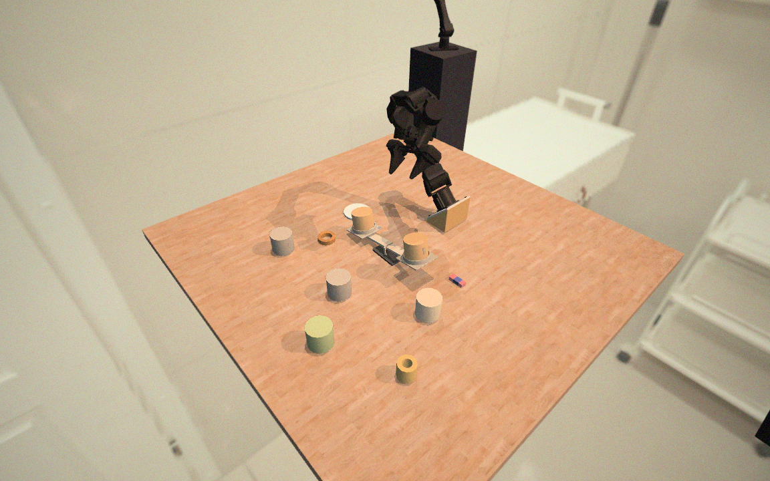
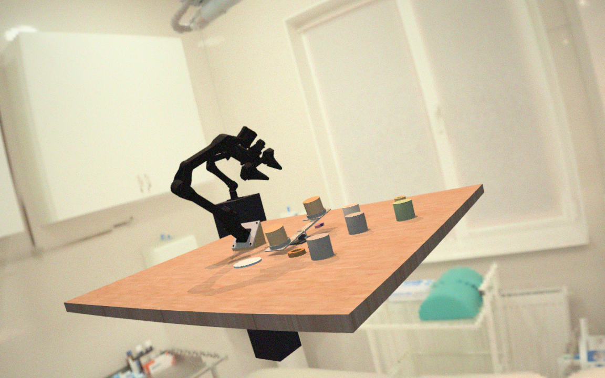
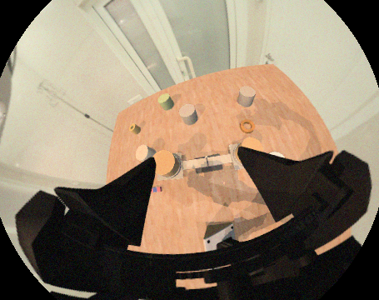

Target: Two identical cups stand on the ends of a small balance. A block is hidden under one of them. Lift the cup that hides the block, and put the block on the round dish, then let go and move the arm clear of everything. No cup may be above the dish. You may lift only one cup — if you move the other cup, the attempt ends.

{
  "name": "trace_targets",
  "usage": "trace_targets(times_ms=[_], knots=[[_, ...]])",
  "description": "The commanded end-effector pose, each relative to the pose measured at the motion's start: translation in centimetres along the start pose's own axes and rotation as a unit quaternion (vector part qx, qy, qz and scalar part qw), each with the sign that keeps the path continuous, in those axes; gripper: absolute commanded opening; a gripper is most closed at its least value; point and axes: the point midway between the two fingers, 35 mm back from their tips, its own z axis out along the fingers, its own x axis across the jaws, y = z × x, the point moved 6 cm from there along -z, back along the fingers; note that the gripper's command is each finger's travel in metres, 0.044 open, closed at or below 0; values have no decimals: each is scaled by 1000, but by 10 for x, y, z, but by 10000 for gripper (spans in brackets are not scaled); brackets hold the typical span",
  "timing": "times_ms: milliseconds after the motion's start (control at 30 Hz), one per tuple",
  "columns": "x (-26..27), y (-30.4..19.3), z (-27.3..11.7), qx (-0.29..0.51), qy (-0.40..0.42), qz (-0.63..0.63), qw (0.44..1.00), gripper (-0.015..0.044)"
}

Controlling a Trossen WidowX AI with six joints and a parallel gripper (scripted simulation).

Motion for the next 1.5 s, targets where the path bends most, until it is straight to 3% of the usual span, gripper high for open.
trace_targets(times_ms=[0, 233, 667, 1000, 1467], knots=[[10, -29, -4, 20, -30, -41, 999, 440], [16, -62, -13, 18, -92, -94, 991, 440], [2, -41, 14, 106, -106, -224, 963, 440], [-21, -20, 46, 196, -85, -330, 920, 440], [-60, 1, 85, 300, -8, -495, 815, 440]])
